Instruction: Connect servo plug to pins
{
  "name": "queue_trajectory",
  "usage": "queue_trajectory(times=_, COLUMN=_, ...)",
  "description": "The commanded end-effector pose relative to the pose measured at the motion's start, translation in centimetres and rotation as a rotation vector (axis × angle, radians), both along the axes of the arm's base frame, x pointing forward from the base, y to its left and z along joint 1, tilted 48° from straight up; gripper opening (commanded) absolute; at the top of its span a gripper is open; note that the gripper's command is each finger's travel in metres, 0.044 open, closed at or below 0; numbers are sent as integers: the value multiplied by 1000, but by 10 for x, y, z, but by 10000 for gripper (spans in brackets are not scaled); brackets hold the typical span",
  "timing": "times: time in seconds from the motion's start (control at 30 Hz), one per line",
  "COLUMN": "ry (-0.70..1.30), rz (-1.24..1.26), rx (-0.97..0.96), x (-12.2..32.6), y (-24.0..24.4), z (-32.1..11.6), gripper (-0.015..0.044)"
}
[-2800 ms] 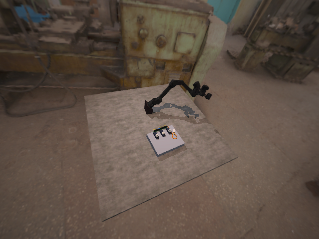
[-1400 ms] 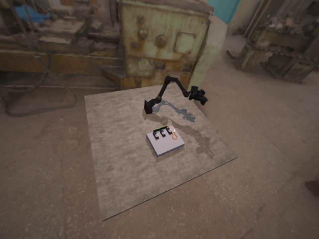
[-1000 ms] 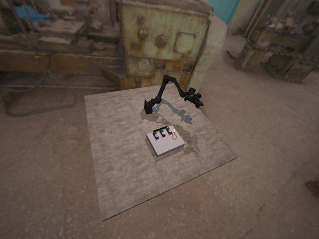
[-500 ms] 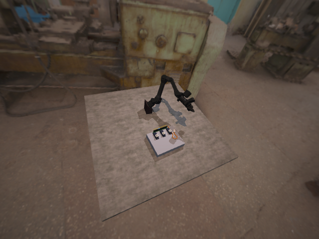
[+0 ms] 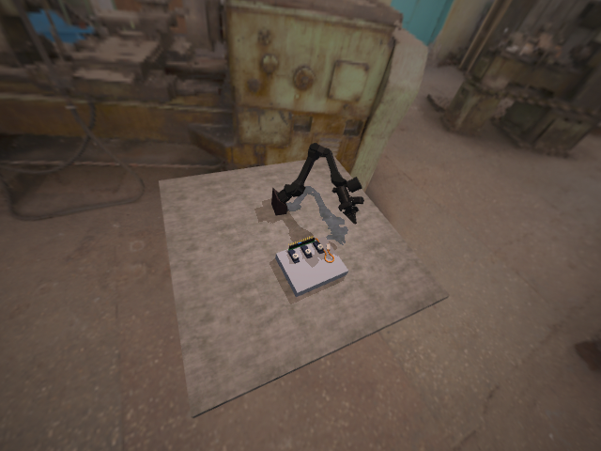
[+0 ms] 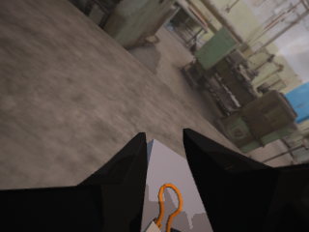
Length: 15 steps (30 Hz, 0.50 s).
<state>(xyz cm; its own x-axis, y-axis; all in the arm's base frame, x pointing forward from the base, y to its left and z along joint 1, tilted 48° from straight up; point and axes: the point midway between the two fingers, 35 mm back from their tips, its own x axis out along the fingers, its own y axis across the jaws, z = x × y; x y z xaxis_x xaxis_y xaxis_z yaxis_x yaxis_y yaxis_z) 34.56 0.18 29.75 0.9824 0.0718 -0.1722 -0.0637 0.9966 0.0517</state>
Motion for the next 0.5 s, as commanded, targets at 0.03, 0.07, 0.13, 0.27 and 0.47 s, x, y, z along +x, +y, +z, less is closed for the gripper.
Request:
queue_trajectory(times=0.03, ry=141, rz=36, rx=51, x=14, y=0, z=-20, gripper=115)
queue_trajectory(times=0.07, ry=168, rz=42, rx=61, x=16, y=0, z=-24, gripper=115)
queue_trajectory(times=0.13, ry=223, rz=54, rx=83, x=21, y=0, z=-32, gripper=115)
queue_trajectory(times=0.27, ry=332, rz=76, rx=133, x=28, y=-1, z=-48, gripper=115)
queue_trajectory(times=0.47, ry=494, rz=102, rx=222, x=36, y=-2, z=-71, gripper=115)
